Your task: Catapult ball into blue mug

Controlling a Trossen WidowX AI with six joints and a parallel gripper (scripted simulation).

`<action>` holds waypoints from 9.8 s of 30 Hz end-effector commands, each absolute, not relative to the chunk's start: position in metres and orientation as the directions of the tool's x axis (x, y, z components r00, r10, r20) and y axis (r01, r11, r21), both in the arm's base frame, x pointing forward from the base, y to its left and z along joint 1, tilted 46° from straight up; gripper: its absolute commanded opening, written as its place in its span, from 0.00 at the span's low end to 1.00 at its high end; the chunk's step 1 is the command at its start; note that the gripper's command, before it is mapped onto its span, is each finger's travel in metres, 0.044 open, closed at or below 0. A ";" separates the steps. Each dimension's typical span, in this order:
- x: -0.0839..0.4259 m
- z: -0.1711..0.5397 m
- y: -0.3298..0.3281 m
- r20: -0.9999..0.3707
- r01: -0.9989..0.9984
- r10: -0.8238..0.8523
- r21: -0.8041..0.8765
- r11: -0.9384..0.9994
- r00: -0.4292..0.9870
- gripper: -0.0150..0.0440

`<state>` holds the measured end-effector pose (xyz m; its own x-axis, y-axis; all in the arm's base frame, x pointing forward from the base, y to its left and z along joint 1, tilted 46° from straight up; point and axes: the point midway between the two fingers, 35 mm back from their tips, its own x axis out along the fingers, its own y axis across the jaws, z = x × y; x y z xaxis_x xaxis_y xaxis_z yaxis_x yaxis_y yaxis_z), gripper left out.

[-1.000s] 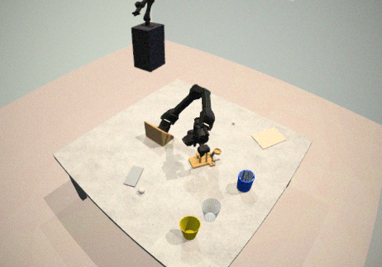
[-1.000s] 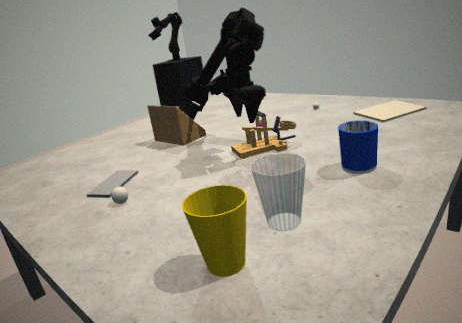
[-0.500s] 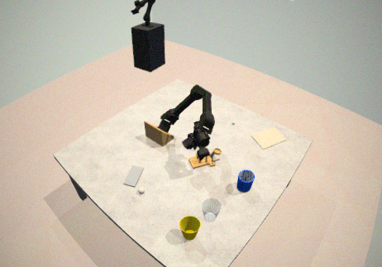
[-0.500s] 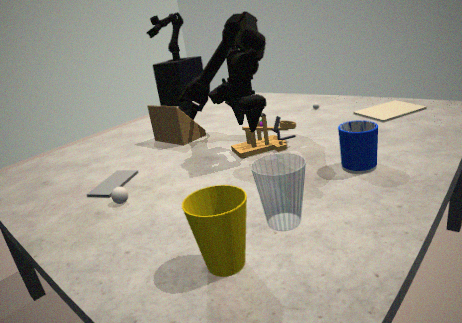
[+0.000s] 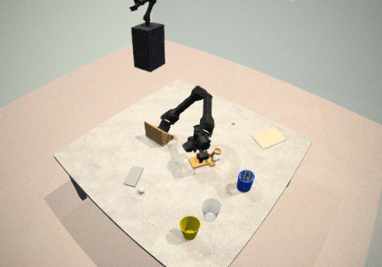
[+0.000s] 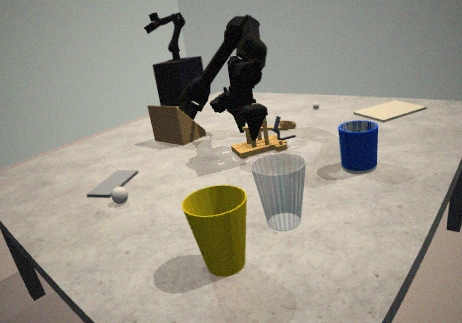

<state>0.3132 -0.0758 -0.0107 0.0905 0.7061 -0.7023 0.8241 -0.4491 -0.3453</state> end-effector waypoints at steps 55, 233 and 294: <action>0.315 0.013 -0.102 -0.699 0.993 0.709 0.114 -0.012 0.089 0.25; 0.340 0.016 -0.103 -0.700 0.530 0.708 0.636 0.561 0.090 0.25; 0.360 0.000 -0.055 -0.699 0.088 0.710 0.715 0.694 0.085 0.39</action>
<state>0.3603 -0.0545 -0.0006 0.0833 0.7104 -0.6988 0.0892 0.6931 0.7153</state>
